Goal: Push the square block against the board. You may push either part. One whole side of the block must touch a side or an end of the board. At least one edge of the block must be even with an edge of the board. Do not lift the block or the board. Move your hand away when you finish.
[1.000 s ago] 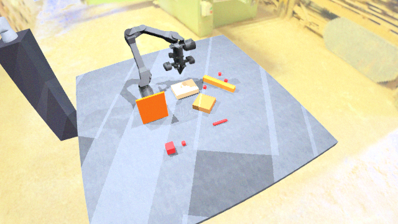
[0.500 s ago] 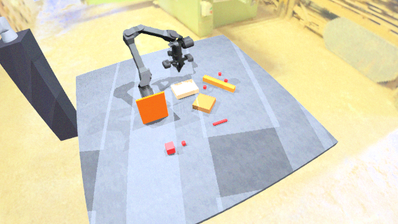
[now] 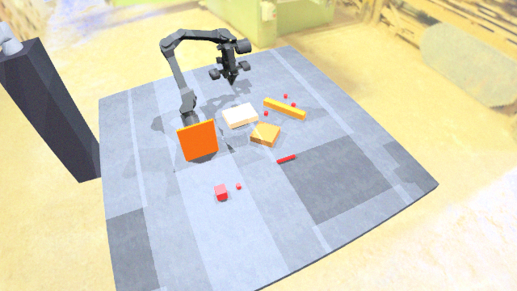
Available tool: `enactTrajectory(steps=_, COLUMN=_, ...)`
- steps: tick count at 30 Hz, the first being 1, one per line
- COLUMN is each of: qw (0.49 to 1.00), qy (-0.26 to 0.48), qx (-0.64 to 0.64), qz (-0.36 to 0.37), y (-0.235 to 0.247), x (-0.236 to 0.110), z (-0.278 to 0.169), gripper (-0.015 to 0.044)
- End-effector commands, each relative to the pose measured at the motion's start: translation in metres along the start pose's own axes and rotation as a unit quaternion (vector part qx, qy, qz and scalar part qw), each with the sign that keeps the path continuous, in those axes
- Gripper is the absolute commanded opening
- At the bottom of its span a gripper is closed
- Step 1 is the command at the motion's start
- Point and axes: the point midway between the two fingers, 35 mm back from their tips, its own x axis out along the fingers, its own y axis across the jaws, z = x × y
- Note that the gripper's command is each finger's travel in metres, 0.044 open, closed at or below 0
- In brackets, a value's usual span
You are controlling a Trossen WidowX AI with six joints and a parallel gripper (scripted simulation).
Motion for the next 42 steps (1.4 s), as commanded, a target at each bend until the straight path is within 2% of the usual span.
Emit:
enactTrajectory(steps=1, qw=1.000, qy=-0.003, qx=-0.004, qz=0.003, y=0.001, x=-0.002, z=0.002, gripper=0.0000)
enactTrajectory(steps=29, qw=1.000, qy=0.000, qx=0.001, qz=0.002, y=0.000, x=-0.002, z=0.001, gripper=0.0000)
enactTrajectory(steps=42, qw=0.979, qy=0.009, qx=0.204, qz=-0.005, y=-0.038, x=0.002, z=-0.045, gripper=0.0000)
